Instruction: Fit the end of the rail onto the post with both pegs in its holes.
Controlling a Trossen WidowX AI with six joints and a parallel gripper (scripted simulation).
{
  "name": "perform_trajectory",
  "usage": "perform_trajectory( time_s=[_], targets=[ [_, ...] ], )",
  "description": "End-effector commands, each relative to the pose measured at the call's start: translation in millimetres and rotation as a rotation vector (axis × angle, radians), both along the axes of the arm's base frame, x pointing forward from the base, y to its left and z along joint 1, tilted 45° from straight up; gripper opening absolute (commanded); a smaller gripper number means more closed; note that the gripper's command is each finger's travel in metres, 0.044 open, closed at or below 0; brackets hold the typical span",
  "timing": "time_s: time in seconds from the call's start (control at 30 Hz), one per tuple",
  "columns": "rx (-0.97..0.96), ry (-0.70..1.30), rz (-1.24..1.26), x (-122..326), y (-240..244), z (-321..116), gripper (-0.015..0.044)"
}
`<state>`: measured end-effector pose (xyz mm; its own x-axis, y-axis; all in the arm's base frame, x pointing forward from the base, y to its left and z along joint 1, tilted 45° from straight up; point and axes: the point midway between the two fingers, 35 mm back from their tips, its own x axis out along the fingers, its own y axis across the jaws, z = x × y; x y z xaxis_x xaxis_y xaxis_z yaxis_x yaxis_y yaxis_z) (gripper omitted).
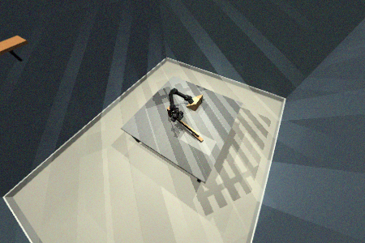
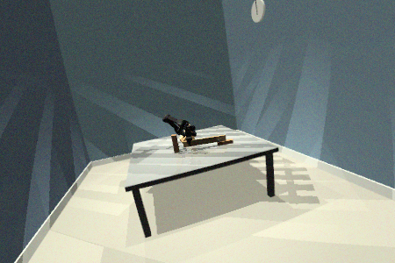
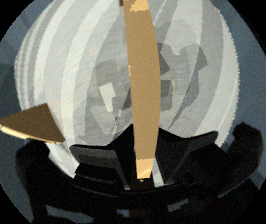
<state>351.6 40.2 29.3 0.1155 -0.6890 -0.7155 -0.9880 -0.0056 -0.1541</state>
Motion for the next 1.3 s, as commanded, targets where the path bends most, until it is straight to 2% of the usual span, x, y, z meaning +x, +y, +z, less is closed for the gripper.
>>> perform_trajectory(
  time_s=[0.0,1.27],
  targets=[
    [0.002,0.000,0.002,-0.5,-0.5,3.1,0.0000],
    [0.001,0.000,0.002,-1.6,-10.4,9.8,0.0000]
  ],
)
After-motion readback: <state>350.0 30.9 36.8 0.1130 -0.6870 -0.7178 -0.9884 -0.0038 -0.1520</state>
